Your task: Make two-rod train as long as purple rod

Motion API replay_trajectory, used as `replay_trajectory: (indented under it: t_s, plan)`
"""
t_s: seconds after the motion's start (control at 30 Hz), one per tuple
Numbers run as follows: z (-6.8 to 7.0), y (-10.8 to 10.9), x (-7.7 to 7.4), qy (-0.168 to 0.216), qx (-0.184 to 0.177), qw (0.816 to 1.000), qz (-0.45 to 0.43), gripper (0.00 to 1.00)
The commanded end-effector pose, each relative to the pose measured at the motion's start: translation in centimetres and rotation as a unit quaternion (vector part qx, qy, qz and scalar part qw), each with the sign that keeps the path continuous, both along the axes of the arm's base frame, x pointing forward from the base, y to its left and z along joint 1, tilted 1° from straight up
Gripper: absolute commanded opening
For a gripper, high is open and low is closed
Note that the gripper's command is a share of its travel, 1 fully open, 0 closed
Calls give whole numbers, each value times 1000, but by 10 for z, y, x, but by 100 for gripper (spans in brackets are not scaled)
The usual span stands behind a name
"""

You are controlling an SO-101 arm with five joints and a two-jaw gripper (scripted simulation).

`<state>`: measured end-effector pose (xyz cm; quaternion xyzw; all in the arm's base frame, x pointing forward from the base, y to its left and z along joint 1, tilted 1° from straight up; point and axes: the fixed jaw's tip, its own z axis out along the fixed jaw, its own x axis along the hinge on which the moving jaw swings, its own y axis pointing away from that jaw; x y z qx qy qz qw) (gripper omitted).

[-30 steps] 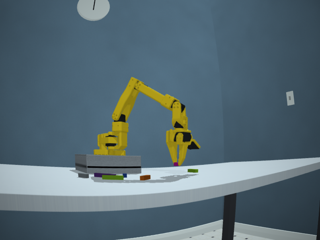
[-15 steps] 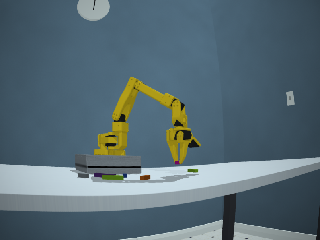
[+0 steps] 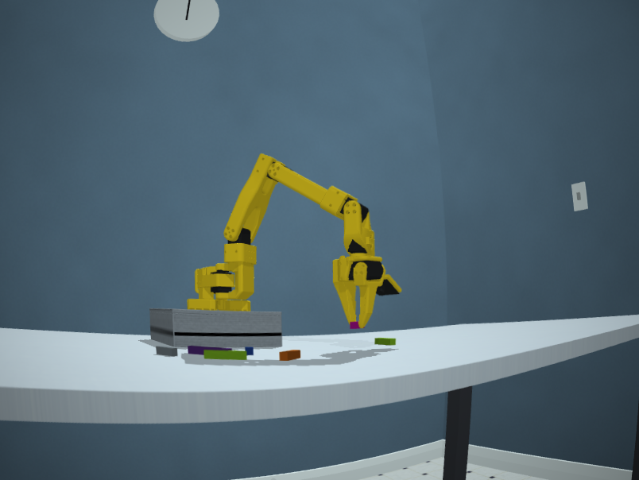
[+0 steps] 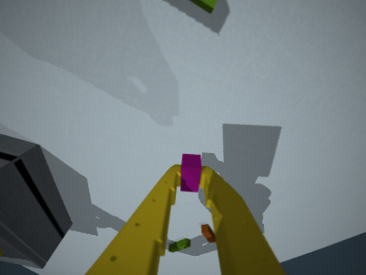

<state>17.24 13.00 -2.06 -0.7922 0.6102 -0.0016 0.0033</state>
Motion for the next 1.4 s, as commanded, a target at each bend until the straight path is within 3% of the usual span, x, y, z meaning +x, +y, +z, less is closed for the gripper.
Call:
replay_trajectory:
  t_s: [0.0, 0.77, 0.8, 1.37]
  plan:
    - [-4, 1, -3, 1, 0, 1000, 3, 0]
    - [-18, 1, -3, 1, 0, 1000, 3, 0]
    - [-24, -2, -7, 12, -8, 1000, 3, 0]
    - [-24, -2, -7, 12, -8, 1000, 3, 0]
